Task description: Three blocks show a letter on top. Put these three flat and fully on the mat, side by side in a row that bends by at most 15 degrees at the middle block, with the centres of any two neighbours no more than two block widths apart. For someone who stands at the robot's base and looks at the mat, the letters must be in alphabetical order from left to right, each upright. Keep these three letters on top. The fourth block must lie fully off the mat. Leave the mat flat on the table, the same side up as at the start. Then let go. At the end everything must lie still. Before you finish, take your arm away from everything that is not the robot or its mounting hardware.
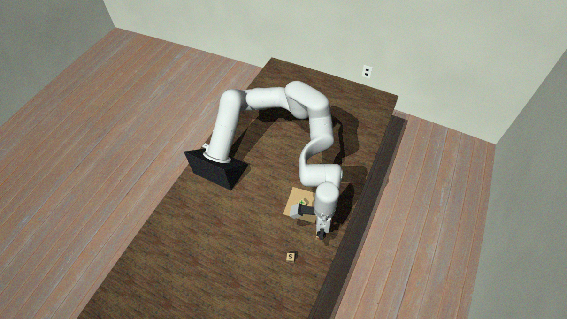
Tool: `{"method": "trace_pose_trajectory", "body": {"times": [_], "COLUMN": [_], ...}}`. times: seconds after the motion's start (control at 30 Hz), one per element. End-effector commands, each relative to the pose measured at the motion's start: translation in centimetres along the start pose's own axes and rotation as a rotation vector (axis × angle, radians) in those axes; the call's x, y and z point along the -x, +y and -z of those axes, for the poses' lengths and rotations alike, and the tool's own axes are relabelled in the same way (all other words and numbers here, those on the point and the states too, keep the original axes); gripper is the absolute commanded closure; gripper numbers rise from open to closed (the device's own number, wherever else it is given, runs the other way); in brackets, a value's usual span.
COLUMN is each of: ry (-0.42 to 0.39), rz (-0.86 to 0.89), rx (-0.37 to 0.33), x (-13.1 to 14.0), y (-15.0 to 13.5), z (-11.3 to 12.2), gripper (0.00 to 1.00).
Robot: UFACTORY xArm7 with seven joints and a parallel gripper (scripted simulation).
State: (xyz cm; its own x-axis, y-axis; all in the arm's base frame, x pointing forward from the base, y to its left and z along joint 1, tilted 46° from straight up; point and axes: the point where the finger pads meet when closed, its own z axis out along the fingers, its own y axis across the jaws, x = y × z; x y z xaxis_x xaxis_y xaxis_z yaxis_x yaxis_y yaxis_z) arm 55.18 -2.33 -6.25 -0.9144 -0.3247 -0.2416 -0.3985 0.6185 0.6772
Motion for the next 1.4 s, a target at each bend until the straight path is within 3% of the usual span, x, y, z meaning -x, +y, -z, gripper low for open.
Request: {"method": "trace_pose_trajectory", "body": {"times": [0.0, 0.8, 1.37], "ry": [-0.003, -0.003, -0.003], "rz": [0.000, 0.000, 0.000], "rx": [-0.004, -0.004, -0.004], "x": [0.0, 0.0, 0.0], "y": [-0.1, -0.1, -0.1], "z": [0.3, 0.2, -1.2], "gripper": [0.31, 0.31, 0.31]}}
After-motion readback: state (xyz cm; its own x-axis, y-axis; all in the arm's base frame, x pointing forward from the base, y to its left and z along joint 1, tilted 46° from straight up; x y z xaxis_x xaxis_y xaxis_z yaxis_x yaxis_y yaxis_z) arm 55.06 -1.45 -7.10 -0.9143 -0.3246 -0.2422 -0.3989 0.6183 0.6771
